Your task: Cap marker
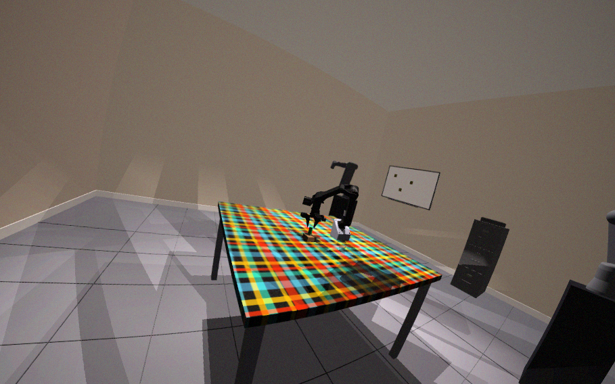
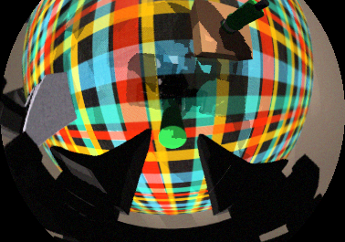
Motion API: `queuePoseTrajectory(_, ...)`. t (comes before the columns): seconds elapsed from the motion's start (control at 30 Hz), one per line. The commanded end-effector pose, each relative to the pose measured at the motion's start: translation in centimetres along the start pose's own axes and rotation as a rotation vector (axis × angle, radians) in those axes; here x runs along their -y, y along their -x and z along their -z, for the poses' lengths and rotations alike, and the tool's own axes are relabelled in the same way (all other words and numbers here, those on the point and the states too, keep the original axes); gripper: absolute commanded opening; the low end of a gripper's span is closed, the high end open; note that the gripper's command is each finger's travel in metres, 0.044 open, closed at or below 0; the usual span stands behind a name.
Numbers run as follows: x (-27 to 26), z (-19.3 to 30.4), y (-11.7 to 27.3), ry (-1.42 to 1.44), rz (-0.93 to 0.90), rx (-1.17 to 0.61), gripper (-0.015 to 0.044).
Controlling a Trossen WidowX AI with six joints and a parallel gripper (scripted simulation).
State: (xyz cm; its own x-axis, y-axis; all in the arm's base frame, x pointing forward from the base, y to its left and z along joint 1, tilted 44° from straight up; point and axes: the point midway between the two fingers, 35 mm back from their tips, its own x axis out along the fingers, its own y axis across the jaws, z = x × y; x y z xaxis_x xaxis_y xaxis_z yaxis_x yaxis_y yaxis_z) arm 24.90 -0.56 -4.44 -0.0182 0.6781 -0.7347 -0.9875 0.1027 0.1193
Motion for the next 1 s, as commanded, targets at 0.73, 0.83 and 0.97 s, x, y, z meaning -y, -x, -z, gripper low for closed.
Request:
queuePoseTrajectory(0.73,-0.3,-0.1,-3.1,-0.006,-0.003,0.007,0.0115)
queuePoseTrajectory(0.83,-0.3,-0.1,-3.1,-0.006,-0.003,0.007,0.0095)
queuePoseTrajectory(0.97,-0.3,-0.1,-3.1,-0.006,-0.003,0.007,0.0069)
